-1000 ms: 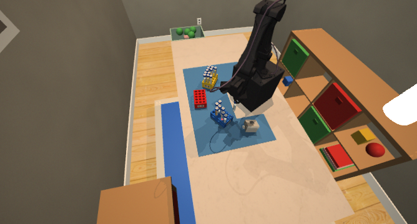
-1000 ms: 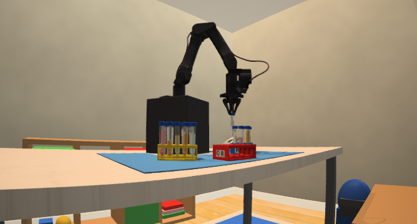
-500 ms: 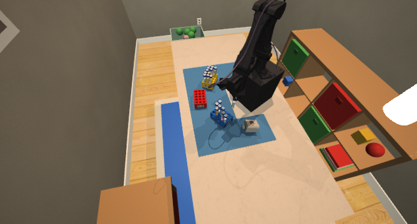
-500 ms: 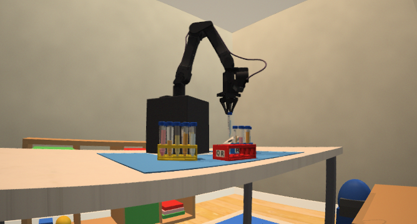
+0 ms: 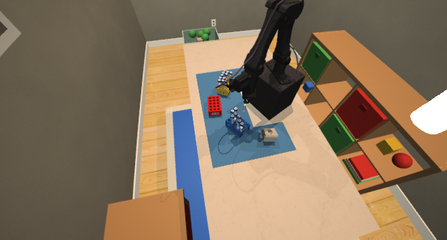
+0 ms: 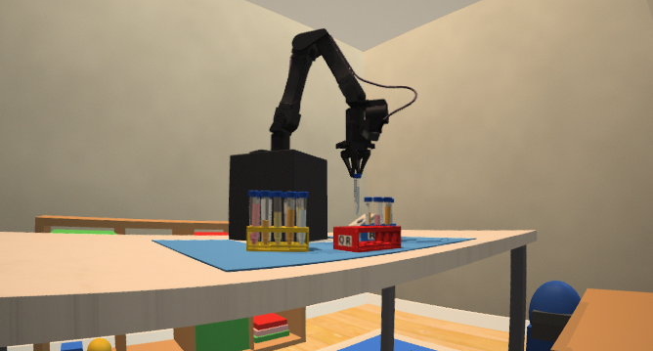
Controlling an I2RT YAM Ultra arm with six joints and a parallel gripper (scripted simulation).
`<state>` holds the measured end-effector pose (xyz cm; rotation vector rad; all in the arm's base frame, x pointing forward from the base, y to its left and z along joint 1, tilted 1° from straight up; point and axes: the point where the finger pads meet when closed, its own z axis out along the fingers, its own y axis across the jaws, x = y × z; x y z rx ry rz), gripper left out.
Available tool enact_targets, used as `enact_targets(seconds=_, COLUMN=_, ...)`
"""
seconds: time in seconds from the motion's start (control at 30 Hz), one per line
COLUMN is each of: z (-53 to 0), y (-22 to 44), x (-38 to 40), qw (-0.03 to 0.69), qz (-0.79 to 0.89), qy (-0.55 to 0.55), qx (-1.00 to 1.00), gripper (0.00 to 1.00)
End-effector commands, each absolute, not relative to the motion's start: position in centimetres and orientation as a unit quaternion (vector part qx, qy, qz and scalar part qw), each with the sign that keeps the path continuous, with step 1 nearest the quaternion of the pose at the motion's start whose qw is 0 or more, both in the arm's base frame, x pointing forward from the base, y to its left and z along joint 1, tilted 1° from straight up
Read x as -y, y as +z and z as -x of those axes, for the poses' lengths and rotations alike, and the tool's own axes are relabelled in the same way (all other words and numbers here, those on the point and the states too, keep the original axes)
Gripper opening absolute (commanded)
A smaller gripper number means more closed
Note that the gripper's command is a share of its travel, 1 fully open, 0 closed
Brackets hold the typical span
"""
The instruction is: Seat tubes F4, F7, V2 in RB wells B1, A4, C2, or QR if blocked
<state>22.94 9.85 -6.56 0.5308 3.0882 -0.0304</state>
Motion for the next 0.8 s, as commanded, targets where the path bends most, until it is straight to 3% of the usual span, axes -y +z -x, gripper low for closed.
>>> enact_targets(seconds=0.0, z=-23.9, y=-6.1, x=-8.8, qw=0.016, qz=-0.157, qy=-0.004, qx=-0.987, gripper=0.0)
enact_targets(seconds=0.77, z=-26.9, y=-6.2, x=-2.3, qw=0.005, qz=-0.157, qy=-0.009, qx=-0.988, gripper=0.0)
